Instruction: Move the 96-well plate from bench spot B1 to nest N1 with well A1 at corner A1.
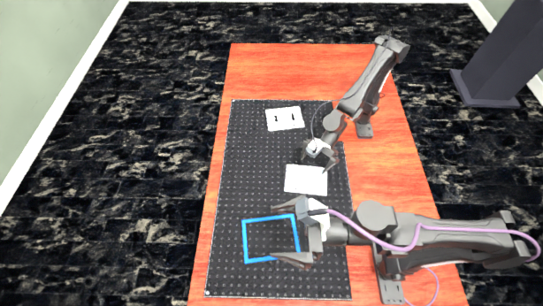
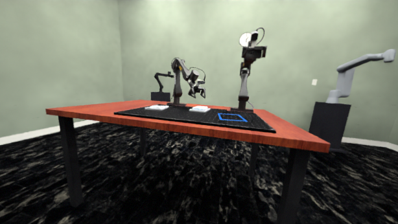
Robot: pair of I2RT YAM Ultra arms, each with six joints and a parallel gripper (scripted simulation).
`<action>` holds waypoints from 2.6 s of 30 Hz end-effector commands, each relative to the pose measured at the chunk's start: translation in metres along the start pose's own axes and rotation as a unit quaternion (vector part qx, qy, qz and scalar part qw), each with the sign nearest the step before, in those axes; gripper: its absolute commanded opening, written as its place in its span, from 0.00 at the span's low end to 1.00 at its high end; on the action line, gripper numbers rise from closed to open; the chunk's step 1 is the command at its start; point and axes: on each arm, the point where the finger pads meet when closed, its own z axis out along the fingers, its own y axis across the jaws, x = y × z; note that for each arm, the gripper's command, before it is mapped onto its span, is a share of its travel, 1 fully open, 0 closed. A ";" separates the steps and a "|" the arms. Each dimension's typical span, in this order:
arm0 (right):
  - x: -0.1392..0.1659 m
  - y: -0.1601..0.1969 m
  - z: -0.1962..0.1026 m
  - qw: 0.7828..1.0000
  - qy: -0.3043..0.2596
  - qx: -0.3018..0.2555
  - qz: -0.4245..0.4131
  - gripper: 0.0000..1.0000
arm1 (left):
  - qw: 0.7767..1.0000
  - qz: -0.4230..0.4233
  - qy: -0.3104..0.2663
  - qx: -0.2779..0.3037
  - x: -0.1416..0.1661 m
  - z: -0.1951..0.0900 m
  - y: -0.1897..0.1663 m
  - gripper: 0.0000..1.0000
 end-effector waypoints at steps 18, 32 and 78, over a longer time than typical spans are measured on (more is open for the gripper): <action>0.014 -0.006 -0.002 0.986 0.099 0.060 0.116 1.00 | 0.978 0.038 0.118 0.166 0.034 -0.064 -0.069 1.00; 0.017 -0.005 0.001 0.918 0.246 0.136 0.279 1.00 | 0.911 0.064 0.202 0.353 0.056 -0.197 -0.122 1.00; 0.016 -0.007 0.042 0.811 0.355 0.194 0.423 1.00 | 0.868 0.074 0.216 0.440 0.062 -0.275 -0.129 1.00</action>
